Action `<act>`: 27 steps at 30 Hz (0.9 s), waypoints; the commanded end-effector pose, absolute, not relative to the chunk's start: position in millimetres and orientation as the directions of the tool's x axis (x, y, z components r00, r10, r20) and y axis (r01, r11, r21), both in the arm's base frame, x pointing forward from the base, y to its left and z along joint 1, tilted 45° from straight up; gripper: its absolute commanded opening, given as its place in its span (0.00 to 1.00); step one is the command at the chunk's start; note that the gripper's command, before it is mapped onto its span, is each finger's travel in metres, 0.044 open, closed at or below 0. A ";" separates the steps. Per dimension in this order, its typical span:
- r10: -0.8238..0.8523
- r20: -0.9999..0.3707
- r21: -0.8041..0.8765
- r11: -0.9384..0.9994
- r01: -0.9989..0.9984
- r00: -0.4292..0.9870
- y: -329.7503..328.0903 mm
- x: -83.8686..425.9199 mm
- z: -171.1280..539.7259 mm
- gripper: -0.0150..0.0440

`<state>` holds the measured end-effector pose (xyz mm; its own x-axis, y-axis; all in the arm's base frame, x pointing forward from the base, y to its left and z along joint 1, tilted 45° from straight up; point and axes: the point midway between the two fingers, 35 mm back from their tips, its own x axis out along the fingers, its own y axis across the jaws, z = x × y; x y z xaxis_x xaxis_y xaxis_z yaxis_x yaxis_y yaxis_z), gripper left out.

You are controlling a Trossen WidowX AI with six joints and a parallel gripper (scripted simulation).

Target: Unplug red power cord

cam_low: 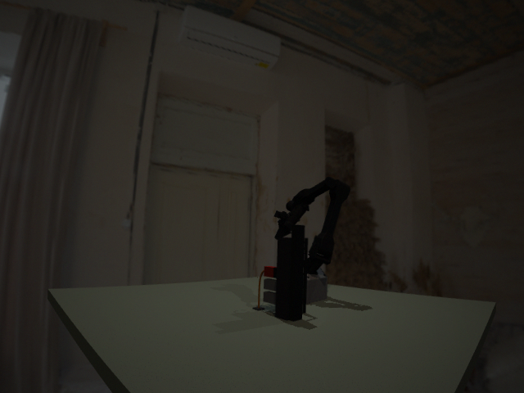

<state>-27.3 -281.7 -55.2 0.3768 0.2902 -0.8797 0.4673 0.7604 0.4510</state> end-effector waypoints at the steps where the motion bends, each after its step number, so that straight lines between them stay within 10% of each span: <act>1: 0.361 -0.861 0.508 0.662 0.552 0.359 -278.3 40.9 -42.0 0.53; 27: 0.647 -0.761 0.246 0.225 0.943 0.044 -88.2 265.3 19.1 0.53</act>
<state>243.3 -141.6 6.4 0.1252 0.5992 -0.7907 0.8783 0.3037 0.3693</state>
